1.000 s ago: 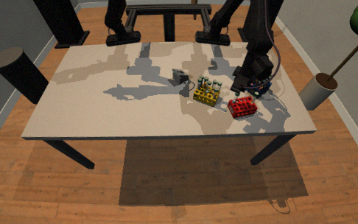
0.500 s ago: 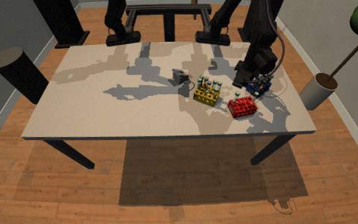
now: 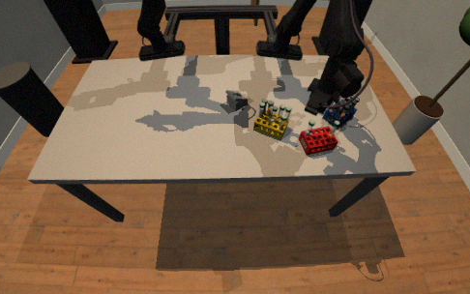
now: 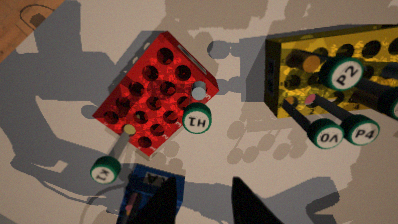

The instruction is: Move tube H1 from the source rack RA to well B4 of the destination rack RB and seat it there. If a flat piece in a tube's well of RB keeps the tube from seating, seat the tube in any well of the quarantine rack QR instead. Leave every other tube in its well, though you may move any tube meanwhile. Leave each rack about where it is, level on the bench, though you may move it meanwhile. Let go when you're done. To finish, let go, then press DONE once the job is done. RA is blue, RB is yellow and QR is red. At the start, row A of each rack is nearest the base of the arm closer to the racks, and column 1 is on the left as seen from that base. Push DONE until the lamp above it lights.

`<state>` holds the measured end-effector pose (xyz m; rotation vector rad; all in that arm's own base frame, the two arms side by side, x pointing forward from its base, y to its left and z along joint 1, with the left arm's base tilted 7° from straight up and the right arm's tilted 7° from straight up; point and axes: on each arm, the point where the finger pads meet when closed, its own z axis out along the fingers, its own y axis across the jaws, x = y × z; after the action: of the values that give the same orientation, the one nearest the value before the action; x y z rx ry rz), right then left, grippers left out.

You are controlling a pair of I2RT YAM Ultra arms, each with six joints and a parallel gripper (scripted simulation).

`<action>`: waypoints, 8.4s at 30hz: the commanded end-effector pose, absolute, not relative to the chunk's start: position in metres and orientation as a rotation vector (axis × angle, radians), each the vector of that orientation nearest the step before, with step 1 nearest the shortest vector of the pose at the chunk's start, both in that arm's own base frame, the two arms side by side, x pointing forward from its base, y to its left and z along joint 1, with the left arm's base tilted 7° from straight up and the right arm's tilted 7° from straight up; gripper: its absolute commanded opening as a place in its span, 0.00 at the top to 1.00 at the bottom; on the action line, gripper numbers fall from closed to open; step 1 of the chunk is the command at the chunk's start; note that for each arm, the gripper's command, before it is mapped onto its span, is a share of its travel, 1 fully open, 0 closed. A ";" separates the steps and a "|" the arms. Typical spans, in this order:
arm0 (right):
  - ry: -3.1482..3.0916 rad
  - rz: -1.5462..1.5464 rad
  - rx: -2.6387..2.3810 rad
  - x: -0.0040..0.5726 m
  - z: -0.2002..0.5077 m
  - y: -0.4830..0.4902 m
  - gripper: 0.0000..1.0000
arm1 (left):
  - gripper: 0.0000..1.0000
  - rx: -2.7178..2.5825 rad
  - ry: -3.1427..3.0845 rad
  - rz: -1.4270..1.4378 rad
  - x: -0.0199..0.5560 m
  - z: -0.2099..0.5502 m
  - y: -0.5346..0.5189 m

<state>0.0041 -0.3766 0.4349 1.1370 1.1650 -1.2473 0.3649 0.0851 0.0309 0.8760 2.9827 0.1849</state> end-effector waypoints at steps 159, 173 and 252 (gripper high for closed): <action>1.125 -1.267 1.138 -0.003 0.455 -0.364 1.00 | 0.70 0.873 2.963 0.186 0.374 -0.019 0.196; 1.125 -1.267 1.138 -0.003 0.455 -0.364 1.00 | 0.70 0.865 2.962 0.191 0.374 -0.023 0.198; 1.125 -1.267 1.138 -0.003 0.455 -0.364 1.00 | 1.00 0.872 2.932 0.220 0.383 0.002 0.193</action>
<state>0.0041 -0.3766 0.4349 1.1370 1.1650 -1.2473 0.3690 0.1970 -0.0249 0.8695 2.9891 0.1975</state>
